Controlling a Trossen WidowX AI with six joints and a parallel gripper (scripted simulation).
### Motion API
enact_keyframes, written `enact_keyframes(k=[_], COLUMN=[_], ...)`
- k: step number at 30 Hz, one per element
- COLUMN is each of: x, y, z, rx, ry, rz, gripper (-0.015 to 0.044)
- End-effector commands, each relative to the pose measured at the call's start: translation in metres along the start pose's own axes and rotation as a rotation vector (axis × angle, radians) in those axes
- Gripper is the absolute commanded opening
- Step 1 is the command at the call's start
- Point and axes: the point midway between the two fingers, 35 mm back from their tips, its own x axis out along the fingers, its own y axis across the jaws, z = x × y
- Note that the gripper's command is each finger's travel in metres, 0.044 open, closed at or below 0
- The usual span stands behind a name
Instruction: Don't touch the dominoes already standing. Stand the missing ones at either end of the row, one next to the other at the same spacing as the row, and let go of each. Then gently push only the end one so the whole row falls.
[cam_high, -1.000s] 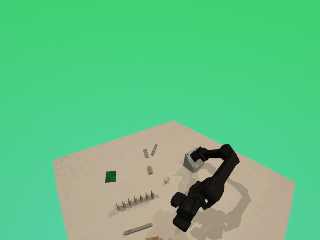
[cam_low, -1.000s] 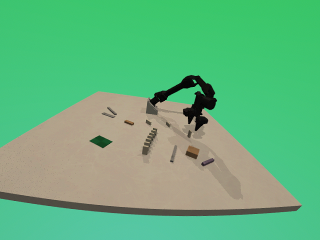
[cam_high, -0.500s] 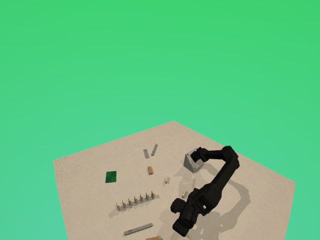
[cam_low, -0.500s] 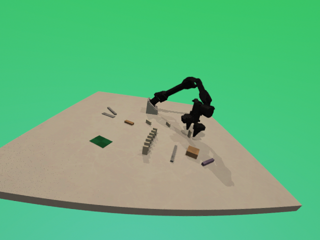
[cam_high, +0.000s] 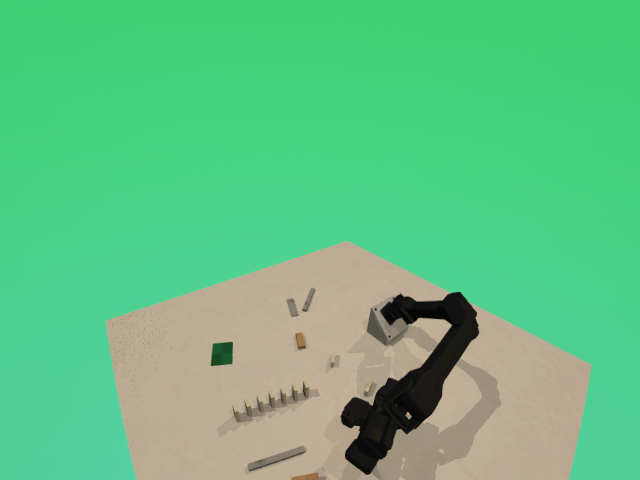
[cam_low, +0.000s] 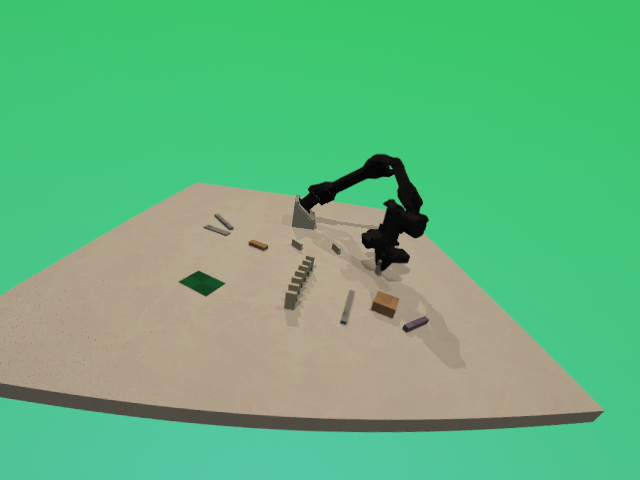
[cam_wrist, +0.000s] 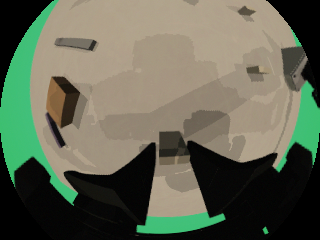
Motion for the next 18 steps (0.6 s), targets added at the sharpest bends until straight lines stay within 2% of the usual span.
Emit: enact_keyframes(k=[1,10,12,18], x=[0.001,-0.001,-0.02,-0.113], y=[0.0,0.0,0.004,0.003], z=[0.0,0.001,0.001,0.001], rx=[0.002,0.003,0.016,0.079], ry=[-0.005,-0.005,-0.005,0.002], rz=[-0.001,0.0,0.006,0.041], gripper=[0.0107,0.0107,0.0107,0.0107])
